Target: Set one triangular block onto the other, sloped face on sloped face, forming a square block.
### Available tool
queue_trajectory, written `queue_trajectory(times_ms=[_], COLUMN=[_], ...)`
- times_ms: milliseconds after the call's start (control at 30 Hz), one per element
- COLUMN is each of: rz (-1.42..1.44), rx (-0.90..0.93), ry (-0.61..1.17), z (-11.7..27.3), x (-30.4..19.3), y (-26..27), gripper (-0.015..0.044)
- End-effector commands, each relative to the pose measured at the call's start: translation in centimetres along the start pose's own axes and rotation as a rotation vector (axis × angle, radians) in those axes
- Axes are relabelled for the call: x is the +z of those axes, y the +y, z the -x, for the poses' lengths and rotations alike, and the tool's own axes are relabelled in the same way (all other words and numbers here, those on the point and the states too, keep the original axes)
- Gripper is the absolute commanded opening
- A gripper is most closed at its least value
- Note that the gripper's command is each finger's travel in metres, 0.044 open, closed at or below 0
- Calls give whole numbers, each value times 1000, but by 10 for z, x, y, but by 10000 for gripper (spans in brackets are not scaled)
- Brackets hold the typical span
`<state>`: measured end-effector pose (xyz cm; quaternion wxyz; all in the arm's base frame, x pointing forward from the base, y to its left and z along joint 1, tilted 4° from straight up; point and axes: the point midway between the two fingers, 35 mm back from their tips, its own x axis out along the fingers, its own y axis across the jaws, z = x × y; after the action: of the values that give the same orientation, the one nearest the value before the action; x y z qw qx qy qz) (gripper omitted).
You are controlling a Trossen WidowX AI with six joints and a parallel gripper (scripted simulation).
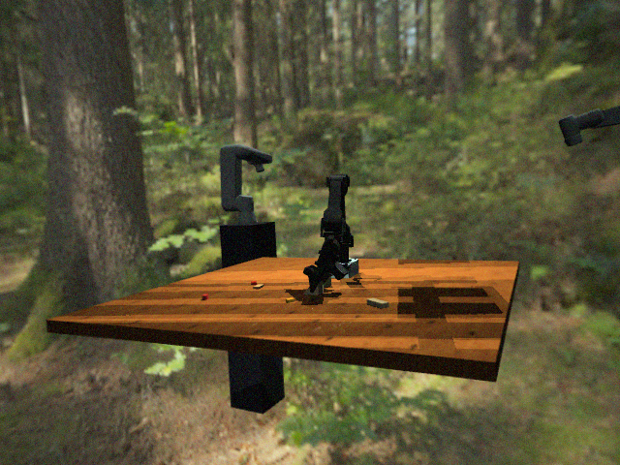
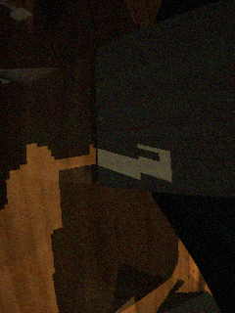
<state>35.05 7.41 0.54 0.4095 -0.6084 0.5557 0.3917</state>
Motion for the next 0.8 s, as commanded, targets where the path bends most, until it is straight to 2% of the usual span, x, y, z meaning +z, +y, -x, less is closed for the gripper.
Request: queue_trajectory(times_ms=[0, 133, 333, 433, 767], rz=[3, 3, 0, 1, 1], rx=[-1, -1, 0, 1, 4], ry=[3, 3, 0, -12, -271], z=[-1, -1, 3, 2, 7], x=[0, 0, -1, -2, -18], y=[0, 0, 0, 0, 0], gripper=[190, 164, 6, 0, 0])
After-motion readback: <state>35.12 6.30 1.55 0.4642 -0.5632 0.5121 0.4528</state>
